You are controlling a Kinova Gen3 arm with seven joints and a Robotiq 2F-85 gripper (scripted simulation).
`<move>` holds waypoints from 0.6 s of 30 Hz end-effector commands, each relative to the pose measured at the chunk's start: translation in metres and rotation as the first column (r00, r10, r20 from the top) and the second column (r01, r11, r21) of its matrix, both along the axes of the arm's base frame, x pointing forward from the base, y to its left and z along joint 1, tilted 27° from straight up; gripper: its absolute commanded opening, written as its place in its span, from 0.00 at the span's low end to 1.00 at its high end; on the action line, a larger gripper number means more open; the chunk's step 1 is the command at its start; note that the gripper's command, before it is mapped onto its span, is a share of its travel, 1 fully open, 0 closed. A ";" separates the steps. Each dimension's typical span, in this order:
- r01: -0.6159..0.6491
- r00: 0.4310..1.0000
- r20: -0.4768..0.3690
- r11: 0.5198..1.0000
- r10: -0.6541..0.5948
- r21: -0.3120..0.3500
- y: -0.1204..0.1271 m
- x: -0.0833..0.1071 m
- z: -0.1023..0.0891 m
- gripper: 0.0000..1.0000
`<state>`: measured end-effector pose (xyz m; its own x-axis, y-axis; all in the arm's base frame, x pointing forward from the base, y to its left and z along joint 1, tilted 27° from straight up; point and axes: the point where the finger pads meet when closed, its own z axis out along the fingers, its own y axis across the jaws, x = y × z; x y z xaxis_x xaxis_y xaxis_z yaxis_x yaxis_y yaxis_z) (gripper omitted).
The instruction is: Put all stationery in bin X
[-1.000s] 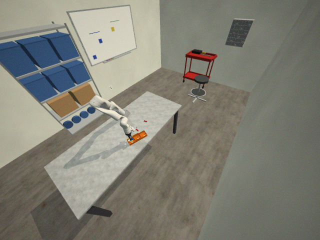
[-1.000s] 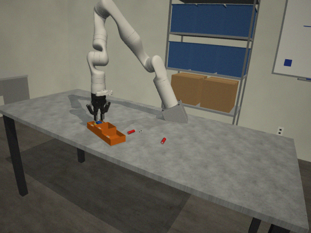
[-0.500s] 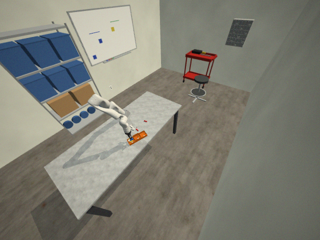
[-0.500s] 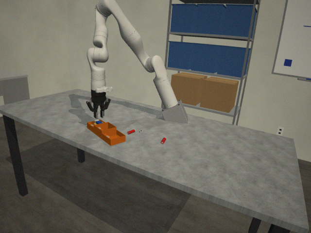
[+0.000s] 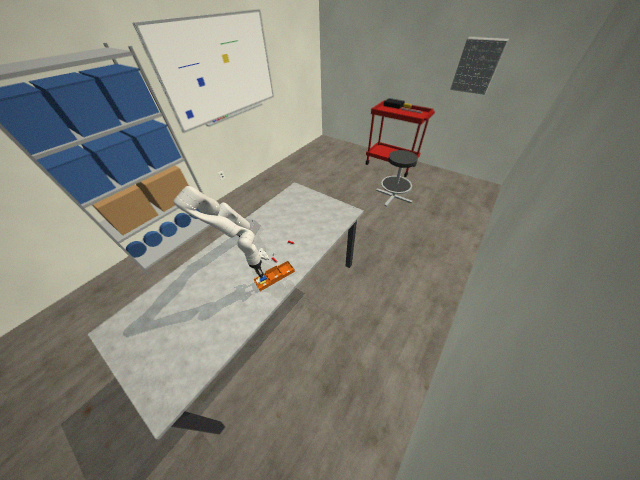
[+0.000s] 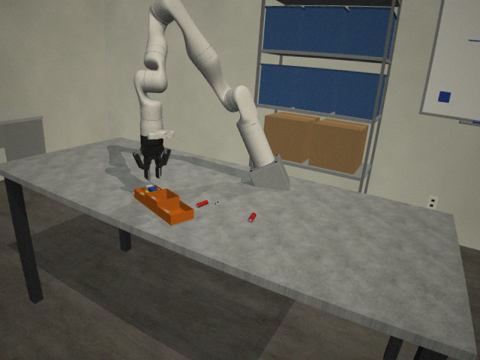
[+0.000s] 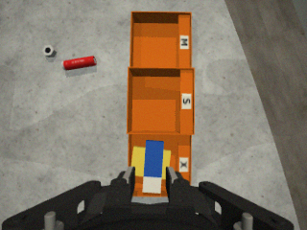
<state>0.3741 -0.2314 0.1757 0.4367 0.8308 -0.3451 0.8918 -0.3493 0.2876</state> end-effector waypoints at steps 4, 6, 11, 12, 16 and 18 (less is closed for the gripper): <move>-0.003 1.000 0.011 1.000 0.003 -0.004 0.009 0.000 0.023 1.00; -0.003 1.000 0.011 1.000 0.003 -0.004 0.013 -0.001 0.030 1.00; -0.003 1.000 0.011 1.000 0.003 -0.004 0.021 -0.004 0.048 1.00; -0.003 1.000 0.011 1.000 0.003 -0.004 0.023 -0.004 0.051 1.00; -0.003 1.000 0.011 1.000 0.003 -0.004 0.027 -0.005 0.059 1.00; -0.003 1.000 0.011 1.000 0.003 -0.004 0.030 -0.006 0.066 1.00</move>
